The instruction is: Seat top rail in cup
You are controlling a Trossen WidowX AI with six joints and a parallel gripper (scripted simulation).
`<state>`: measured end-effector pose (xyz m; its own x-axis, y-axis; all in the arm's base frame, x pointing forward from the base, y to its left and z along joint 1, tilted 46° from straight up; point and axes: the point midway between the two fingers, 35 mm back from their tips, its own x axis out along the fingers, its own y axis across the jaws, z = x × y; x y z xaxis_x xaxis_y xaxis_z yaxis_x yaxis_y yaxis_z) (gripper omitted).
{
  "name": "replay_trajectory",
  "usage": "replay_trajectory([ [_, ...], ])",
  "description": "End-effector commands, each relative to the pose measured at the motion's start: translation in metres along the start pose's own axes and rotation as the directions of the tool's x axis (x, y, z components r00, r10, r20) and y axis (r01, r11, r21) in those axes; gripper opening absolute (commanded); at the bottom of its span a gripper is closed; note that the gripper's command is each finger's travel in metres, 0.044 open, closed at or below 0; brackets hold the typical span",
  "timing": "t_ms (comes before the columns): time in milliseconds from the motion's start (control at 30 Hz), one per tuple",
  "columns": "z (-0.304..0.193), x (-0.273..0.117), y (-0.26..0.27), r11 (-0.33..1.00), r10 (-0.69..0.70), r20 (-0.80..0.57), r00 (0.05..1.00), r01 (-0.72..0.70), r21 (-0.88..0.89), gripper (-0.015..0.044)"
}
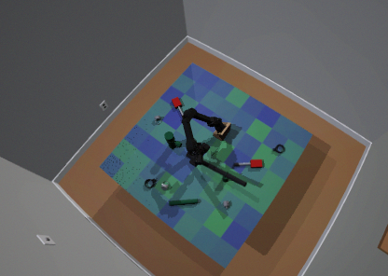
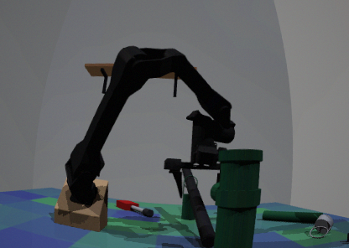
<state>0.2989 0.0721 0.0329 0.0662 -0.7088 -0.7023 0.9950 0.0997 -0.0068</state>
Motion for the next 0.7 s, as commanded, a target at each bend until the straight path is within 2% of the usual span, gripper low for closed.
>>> replay_trajectory([
  [0, 0.0, 0.009, 0.0, 1.0, 0.005, 0.002, 1.0, -0.005, -0.005, 0.044],
  [667, -0.001, 0.037, 0.002, 1.0, 0.006, 0.001, 1.0, -0.006, -0.005, 0.044],
])
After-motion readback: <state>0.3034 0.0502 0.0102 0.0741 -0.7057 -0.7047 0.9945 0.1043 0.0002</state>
